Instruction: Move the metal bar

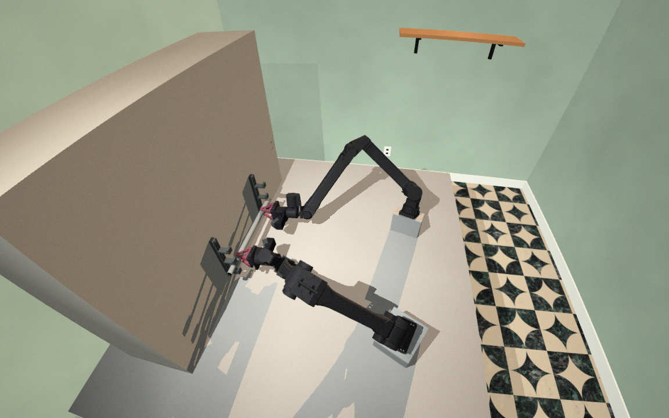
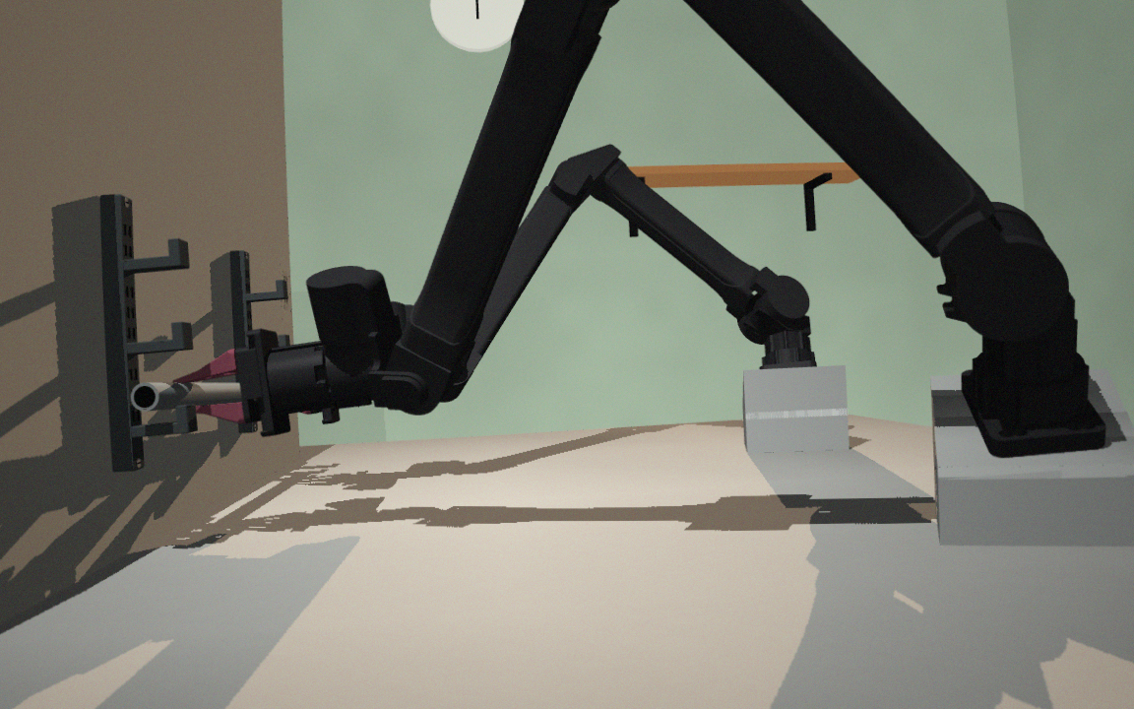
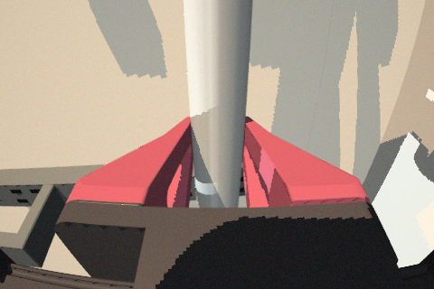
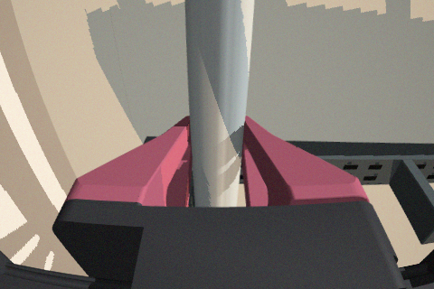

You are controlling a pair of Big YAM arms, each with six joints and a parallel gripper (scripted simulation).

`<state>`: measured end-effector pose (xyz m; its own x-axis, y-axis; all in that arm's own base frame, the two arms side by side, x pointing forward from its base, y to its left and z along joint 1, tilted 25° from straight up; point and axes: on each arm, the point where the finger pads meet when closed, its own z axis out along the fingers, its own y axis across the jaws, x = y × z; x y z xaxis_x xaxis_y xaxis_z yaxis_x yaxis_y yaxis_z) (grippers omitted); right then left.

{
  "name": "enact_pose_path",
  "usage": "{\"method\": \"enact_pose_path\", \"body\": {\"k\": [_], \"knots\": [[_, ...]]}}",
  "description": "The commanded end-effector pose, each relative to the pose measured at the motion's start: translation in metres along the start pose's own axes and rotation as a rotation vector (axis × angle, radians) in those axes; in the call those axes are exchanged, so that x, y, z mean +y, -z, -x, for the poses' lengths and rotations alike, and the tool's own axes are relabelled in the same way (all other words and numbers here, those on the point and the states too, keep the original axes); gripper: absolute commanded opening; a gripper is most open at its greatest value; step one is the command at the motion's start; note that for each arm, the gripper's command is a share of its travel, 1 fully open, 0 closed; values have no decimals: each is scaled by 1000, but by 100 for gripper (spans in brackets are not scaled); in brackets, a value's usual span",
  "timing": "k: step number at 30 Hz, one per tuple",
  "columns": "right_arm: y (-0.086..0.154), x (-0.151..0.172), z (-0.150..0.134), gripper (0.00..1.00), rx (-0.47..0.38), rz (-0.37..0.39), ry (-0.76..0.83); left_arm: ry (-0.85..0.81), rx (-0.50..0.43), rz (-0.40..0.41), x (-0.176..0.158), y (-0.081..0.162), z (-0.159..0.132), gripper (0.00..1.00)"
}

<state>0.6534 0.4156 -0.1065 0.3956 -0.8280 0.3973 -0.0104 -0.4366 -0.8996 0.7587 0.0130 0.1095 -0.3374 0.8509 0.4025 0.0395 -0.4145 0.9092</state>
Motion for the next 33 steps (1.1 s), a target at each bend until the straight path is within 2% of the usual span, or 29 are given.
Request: {"method": "enact_pose_path", "body": {"k": [1,8,12,20,31,33], "knots": [[-11,-64,-19,0,32,-77,9,57,41,126,87,-13,-15,0],[-16,-93,-26,0,32,-77,9,57,41,126,86,-13,-13,0],[-17,-104,-28,0,32,-77,9,57,41,126,72,-11,-10,0],[-19,-112,-29,0,32,-77,9,57,41,126,65,-10,-10,0],[-12,-63,-14,0,32,-77,9,57,41,126,67,-13,-12,0],[-12,-63,-14,0,32,-77,9,57,41,126,67,-13,-12,0]]}}
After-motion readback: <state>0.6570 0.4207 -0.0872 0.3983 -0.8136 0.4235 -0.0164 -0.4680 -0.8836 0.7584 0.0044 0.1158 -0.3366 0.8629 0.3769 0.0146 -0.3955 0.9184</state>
